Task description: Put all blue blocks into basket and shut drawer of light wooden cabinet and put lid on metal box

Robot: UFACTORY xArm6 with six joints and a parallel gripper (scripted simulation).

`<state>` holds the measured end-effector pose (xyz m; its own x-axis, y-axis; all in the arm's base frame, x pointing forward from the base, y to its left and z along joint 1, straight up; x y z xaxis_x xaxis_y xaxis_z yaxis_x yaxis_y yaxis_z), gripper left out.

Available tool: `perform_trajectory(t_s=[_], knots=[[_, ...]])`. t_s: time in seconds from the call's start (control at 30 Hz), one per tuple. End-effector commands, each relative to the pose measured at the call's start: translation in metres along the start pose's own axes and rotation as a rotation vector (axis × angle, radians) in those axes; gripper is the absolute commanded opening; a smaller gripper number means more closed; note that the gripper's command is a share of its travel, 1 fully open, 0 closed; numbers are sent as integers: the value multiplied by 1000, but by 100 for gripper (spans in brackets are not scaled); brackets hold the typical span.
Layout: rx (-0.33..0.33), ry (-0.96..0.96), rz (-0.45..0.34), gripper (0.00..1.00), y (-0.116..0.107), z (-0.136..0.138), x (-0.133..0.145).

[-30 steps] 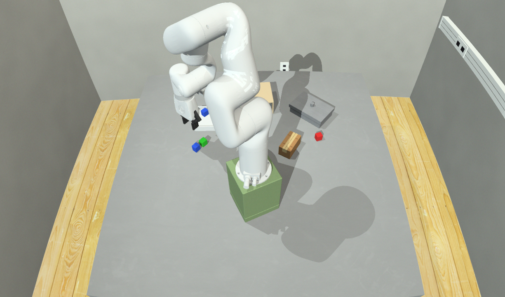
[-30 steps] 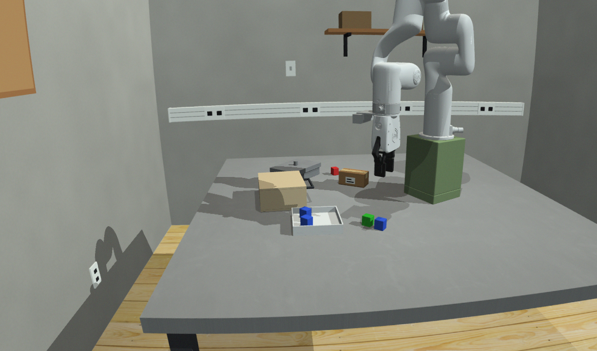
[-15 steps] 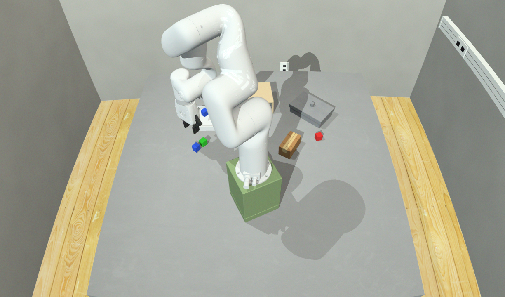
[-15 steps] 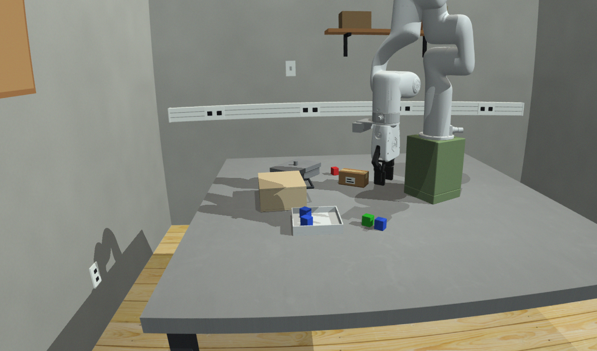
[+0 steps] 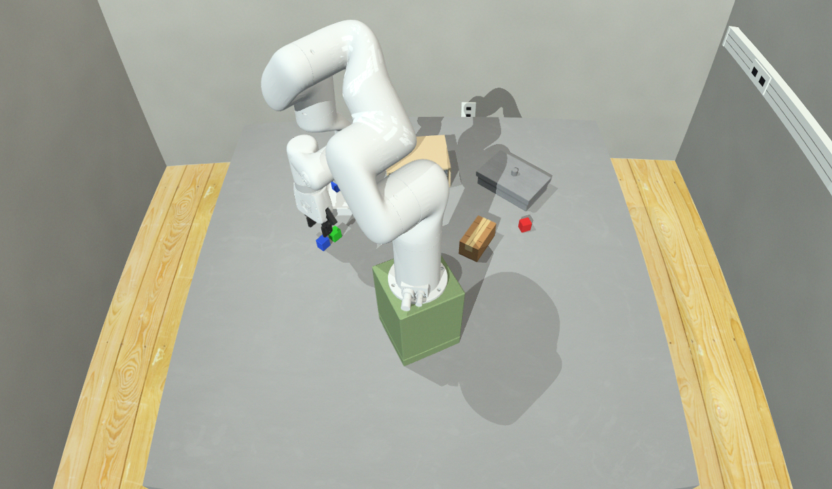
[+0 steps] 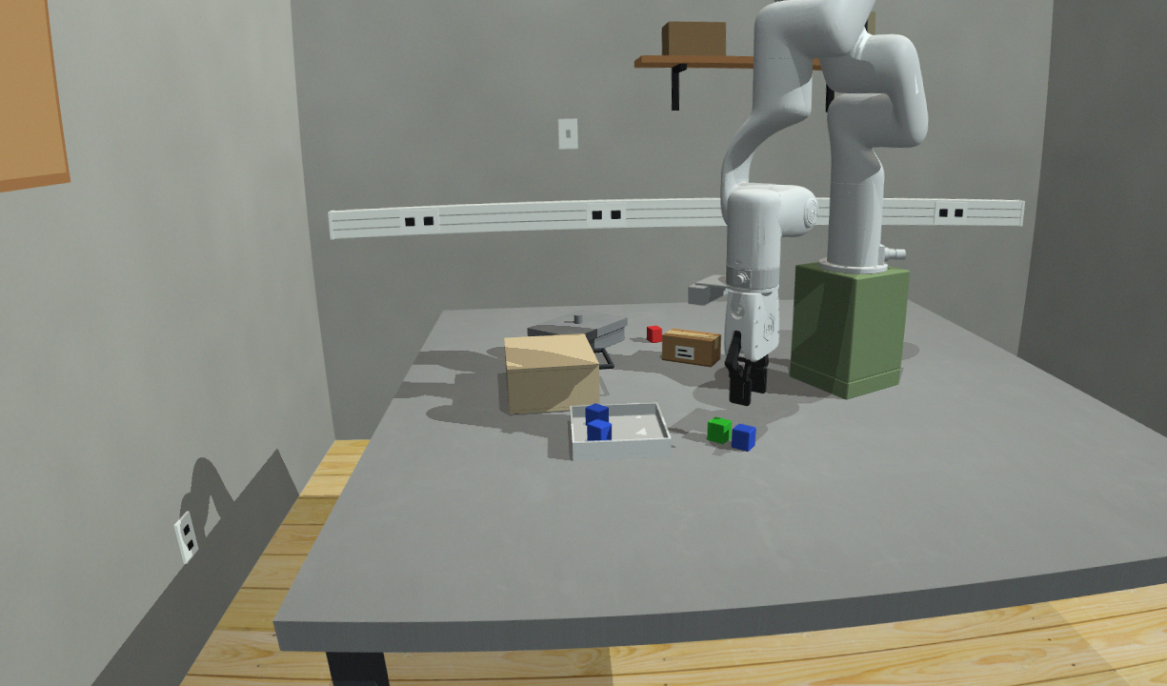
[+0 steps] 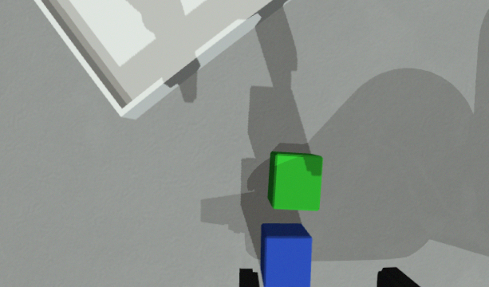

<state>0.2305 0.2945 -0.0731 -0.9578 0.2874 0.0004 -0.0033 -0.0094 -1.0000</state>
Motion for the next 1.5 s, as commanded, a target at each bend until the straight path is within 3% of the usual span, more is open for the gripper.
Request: perform_trajectory(t_s=[0.0, 0.63, 1.47], knots=[[-5, 0, 6, 56, 15, -4, -2], [-5, 0, 6, 56, 33, -5, -2], [-5, 0, 6, 56, 35, -5, -2]])
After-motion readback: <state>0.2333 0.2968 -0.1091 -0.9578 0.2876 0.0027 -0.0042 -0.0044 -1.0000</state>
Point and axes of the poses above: the point where the finger pads meet when closed, its own y axis out along the fingers, its own z axis across the jaws, x = y × z, the point moved 5 cm from there along -y, back along the fingers, and after that the axes turned 15 degrees about -y, right-handed, at the moved point
